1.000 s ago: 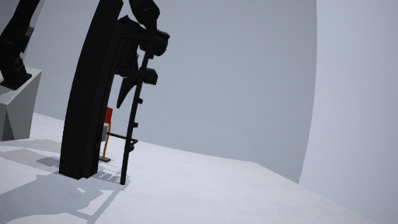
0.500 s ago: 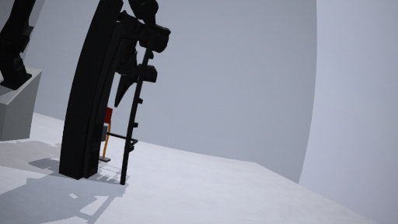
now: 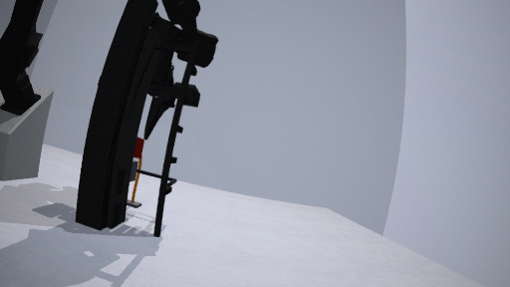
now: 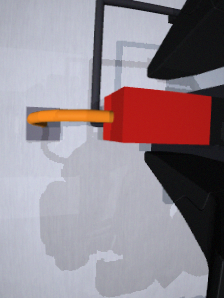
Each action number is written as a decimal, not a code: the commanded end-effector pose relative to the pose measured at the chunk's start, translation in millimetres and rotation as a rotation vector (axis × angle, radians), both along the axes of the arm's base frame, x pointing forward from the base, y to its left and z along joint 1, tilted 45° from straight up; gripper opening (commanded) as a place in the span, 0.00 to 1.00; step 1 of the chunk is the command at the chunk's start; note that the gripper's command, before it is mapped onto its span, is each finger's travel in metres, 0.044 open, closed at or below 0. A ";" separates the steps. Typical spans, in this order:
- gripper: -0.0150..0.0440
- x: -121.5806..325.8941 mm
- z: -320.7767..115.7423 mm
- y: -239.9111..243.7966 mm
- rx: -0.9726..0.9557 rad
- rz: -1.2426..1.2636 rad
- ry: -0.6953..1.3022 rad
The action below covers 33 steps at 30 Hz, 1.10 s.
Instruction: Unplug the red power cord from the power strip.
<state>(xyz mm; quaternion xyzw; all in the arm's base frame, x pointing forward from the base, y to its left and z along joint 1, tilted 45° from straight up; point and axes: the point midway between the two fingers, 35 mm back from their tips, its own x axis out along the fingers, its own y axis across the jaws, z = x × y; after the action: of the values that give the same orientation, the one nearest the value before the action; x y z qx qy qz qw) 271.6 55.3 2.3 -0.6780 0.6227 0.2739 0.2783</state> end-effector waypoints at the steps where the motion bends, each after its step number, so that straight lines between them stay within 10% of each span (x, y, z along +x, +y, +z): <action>1: 0.53 -1.3 -4.4 -5.5 -0.009 0.005 0.005; 17: 0.26 -0.1 -3.7 -4.5 -0.001 -0.002 0.002; 33: 0.25 1.4 -17.7 12.1 0.000 0.001 0.003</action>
<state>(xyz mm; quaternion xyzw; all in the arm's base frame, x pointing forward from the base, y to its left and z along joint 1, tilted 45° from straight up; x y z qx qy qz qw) 271.5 50.2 -6.4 -0.6820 0.6309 0.2610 0.2620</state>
